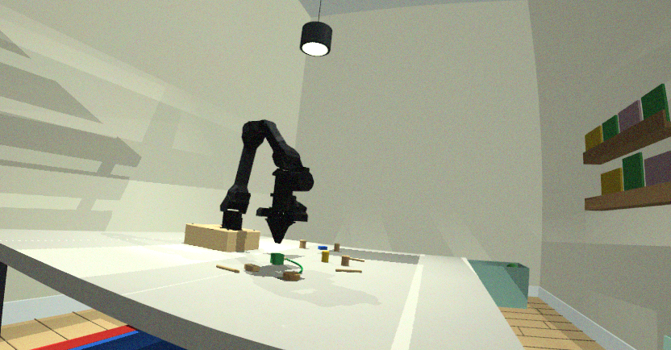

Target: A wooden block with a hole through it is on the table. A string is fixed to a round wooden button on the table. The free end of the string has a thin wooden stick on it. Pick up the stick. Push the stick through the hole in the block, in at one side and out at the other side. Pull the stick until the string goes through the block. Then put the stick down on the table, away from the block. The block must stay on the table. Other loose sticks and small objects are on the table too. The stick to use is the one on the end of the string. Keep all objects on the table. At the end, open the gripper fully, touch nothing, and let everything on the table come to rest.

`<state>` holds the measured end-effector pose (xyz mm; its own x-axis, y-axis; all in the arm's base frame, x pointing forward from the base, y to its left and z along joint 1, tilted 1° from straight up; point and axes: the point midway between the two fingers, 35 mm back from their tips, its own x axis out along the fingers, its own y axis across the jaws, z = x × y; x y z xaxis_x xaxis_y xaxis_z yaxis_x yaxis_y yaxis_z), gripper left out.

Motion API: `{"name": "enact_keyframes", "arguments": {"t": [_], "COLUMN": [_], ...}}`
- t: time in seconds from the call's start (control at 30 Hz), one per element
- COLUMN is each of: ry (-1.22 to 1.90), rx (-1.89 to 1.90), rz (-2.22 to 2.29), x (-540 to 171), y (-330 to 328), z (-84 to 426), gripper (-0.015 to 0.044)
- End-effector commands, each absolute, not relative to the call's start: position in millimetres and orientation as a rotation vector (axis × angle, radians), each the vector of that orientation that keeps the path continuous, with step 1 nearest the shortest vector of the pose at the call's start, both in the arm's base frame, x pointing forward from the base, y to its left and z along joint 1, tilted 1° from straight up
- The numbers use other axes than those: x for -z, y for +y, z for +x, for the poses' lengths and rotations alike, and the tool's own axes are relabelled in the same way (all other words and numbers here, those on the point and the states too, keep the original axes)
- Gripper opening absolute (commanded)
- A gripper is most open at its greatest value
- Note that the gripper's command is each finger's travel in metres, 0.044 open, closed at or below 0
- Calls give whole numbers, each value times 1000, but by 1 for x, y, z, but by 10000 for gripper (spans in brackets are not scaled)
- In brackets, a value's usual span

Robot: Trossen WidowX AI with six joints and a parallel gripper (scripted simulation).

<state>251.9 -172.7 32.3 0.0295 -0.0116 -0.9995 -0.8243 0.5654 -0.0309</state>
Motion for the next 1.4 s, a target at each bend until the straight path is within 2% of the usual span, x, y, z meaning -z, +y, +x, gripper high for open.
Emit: {"name": "enact_keyframes", "arguments": {"t": [0.0, 0.37, 0.57, 0.8, 0.93, 1.2, 1.37], "ry": [1414, 1414, 1221, 735, 677, 677, 677], "rx": [-734, -734, -1135, -1709, -1759, -1759, -1759], "rz": [-773, -773, -1180, -1768, -1818, -1818, -1818], "x": [-32, -32, -33, -32, -31, -31, -31], "y": [-173, -173, -132, -73, -68, -68, -68], "z": [252, 252, 254, 245, 244, 244, 244], "gripper": [0, 0, 157, 341, 440, 440, 309]}}
